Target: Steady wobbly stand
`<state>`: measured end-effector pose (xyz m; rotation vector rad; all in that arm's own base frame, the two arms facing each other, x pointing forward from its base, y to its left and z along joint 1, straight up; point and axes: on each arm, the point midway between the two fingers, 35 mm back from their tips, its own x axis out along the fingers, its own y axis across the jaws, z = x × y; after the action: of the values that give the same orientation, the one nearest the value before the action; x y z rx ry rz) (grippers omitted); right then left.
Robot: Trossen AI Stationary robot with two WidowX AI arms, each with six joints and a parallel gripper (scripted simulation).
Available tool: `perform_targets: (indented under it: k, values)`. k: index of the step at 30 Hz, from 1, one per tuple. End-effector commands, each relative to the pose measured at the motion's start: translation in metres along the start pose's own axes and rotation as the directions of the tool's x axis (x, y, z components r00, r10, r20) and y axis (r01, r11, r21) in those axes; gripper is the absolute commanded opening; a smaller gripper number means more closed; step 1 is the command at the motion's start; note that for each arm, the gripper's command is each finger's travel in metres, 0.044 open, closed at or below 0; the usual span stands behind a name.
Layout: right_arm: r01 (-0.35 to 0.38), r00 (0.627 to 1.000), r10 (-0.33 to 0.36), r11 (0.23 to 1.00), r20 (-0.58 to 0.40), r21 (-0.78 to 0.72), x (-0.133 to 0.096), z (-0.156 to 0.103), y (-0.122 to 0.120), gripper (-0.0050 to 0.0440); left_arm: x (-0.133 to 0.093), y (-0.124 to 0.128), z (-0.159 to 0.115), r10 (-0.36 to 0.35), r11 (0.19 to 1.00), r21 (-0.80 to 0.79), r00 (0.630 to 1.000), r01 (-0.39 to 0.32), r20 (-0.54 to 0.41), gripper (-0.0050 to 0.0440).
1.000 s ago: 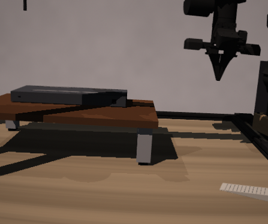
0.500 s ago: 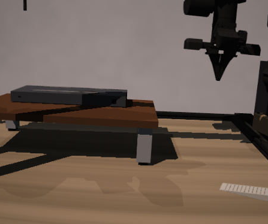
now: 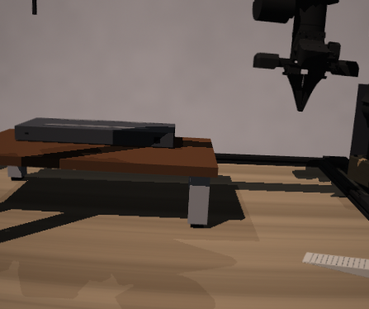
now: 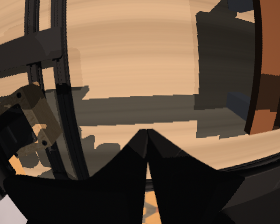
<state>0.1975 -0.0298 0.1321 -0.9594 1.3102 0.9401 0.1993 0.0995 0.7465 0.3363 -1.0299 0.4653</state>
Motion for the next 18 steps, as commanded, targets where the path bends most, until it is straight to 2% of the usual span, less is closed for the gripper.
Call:
perform_targets:
  k: [1,2,6,12,18]
  values:
    - [0.0,1.0,0.0,1.0,0.0,0.0,0.0,0.0,0.0,0.0,0.005,0.001,0.009,0.005,1.0,-0.008,1.0,-0.005,0.029,0.0]
    - [0.0,1.0,0.0,1.0,0.0,0.0,0.0,0.0,0.0,0.0,0.0,0.001,0.007,0.002,1.0,-0.004,1.0,-0.002,0.023,0.0]
    - [0.0,1.0,0.0,1.0,0.0,0.0,0.0,0.0,0.0,0.0,-0.003,0.006,0.058,0.018,1.0,-0.027,0.984,-0.013,0.175,0.0]
    - [0.0,1.0,0.0,1.0,0.0,0.0,0.0,0.0,0.0,0.0,-0.019,0.013,0.134,0.041,0.998,-0.063,0.918,-0.017,0.395,0.0]
    - [0.0,1.0,0.0,1.0,0.0,0.0,0.0,0.0,0.0,0.0,-0.019,0.013,0.134,0.041,0.998,-0.063,0.918,-0.017,0.395,0.0]
